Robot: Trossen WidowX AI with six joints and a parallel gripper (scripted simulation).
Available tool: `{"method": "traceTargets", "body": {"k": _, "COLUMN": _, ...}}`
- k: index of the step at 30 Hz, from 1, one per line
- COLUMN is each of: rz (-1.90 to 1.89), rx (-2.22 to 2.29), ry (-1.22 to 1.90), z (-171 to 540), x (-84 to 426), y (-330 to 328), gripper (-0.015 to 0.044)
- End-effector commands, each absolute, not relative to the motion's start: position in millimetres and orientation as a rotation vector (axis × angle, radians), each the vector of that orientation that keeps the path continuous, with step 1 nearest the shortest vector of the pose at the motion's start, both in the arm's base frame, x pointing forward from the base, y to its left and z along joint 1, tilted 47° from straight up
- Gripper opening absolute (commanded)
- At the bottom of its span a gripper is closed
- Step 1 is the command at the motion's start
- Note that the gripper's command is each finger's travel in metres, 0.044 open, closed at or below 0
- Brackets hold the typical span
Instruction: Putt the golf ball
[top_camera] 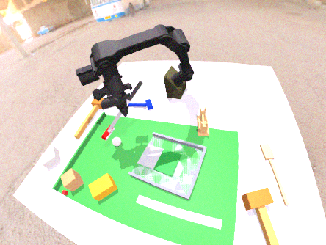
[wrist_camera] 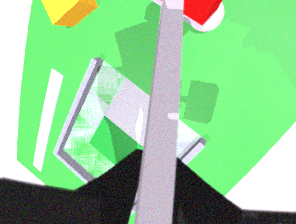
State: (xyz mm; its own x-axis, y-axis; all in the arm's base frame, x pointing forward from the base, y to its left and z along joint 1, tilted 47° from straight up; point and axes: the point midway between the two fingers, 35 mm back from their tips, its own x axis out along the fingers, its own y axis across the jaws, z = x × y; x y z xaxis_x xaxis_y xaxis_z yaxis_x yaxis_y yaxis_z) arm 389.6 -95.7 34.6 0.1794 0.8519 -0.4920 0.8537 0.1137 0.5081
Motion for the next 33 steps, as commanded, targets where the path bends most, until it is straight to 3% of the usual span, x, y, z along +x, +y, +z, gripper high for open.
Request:
{"method": "traceTargets", "body": {"k": 1, "rz": -0.038, "rx": 1.728, "ry": 1.631, "z": 33, "x": 391, "y": -102, "gripper": 0.0000}}
{"method": "traceTargets", "body": {"k": 11, "rz": -0.038, "rx": 1.727, "ry": 1.630, "z": -17, "x": 390, "y": -97, "gripper": 0.0000}}
{"method": "traceTargets", "body": {"k": 33, "rz": -0.038, "rx": 1.727, "ry": 1.629, "z": -45, "x": 389, "y": -94, "gripper": 0.0000}}
